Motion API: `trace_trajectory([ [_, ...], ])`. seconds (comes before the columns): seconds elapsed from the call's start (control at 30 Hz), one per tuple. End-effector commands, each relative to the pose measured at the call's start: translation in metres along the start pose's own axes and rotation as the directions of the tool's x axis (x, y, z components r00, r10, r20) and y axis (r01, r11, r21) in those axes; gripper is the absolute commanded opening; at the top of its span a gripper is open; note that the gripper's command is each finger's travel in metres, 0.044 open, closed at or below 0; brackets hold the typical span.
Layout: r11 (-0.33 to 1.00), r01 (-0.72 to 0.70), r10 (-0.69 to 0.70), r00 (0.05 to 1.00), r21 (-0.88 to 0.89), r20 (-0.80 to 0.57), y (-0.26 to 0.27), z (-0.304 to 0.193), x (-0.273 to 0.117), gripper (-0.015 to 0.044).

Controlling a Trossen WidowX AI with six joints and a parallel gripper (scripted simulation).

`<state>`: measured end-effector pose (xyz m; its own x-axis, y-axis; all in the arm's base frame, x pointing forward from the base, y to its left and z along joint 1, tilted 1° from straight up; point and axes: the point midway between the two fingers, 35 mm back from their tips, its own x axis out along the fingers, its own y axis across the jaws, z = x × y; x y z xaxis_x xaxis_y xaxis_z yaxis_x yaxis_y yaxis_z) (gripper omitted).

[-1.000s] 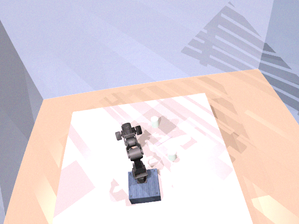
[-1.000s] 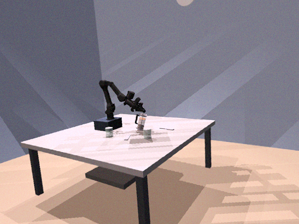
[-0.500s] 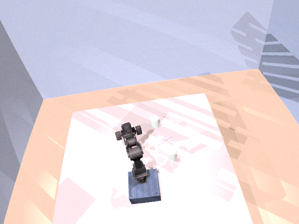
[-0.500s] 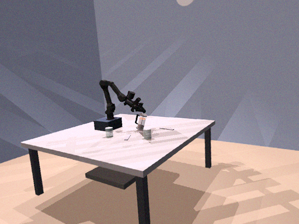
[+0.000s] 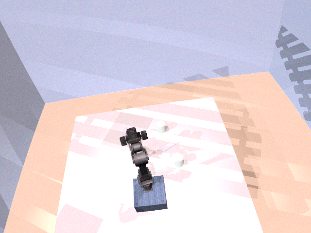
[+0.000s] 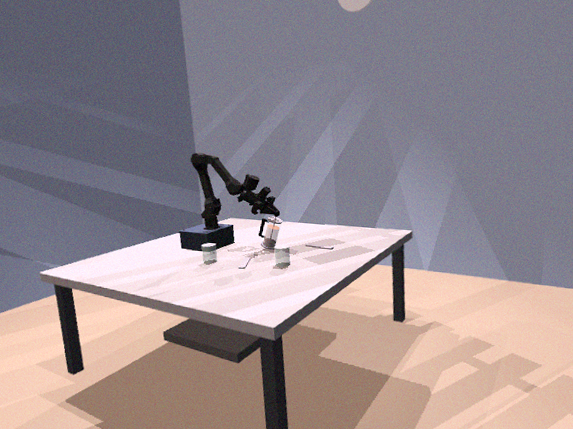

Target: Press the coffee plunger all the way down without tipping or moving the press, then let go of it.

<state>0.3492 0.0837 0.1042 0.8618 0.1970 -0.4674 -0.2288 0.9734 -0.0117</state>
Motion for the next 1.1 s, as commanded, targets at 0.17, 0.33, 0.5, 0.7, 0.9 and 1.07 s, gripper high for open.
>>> trace_trajectory([
  [0.17, 1.0, 0.0, 0.0, 1.0, 0.0, 0.0, 0.0, 0.0, 0.0, 0.0126],
  [0.33, 1.0, 0.0, 0.0, 1.0, 0.0, 0.0, 0.0, 0.0, 0.0, 0.0178],
  [0.5, 1.0, 0.0, 0.0, 1.0, 0.0, 0.0, 0.0, 0.0, 0.0, 0.031],
  [0.7, 1.0, 0.0, 0.0, 1.0, 0.0, 0.0, 0.0, 0.0, 0.0, 0.044],
  [0.9, 1.0, -0.001, 0.001, 1.0, 0.017, 0.024, -0.001, 0.009, -0.001, 0.044],
  [1.07, 1.0, 0.002, -0.003, 1.0, 0.012, 0.03, -0.002, 0.019, -0.011, 0.044],
])
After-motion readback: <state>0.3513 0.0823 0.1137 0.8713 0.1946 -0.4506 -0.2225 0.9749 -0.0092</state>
